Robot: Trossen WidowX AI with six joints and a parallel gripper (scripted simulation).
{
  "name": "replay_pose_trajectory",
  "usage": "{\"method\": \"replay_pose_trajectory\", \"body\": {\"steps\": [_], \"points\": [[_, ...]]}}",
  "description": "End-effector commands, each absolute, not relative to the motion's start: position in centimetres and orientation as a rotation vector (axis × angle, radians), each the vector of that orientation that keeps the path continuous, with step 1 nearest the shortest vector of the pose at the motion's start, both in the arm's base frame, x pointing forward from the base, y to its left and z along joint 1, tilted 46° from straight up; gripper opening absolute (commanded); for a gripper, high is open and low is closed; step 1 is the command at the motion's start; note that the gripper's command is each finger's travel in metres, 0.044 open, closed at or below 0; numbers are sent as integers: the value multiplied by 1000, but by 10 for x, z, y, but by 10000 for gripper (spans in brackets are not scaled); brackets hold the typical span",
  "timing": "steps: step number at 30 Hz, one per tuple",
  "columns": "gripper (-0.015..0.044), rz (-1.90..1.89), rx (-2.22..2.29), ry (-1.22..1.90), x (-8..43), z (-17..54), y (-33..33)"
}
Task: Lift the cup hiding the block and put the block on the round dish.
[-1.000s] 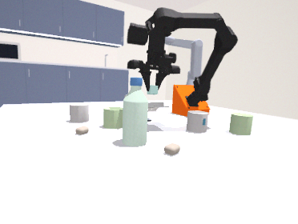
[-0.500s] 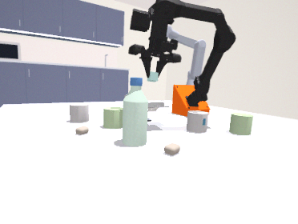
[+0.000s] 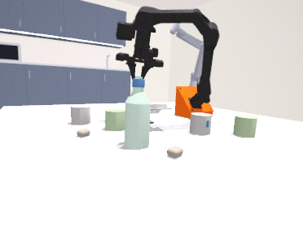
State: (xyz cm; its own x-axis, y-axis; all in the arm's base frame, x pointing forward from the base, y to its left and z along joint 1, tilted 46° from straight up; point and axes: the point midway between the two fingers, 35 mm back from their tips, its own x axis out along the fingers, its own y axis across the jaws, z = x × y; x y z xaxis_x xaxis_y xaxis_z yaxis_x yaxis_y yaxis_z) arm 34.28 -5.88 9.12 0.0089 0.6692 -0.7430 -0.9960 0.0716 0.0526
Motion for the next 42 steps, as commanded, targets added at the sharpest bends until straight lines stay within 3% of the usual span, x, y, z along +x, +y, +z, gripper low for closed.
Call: {"method": "replay_pose_trajectory", "body": {"steps": [1, 31, 42], "points": [[0, 1436, -584, 731, 338, 57, -82], [0, 1537, -596, 658, 252, -131, -173], [0, 1542, -598, 646, 245, -149, -166]]}}
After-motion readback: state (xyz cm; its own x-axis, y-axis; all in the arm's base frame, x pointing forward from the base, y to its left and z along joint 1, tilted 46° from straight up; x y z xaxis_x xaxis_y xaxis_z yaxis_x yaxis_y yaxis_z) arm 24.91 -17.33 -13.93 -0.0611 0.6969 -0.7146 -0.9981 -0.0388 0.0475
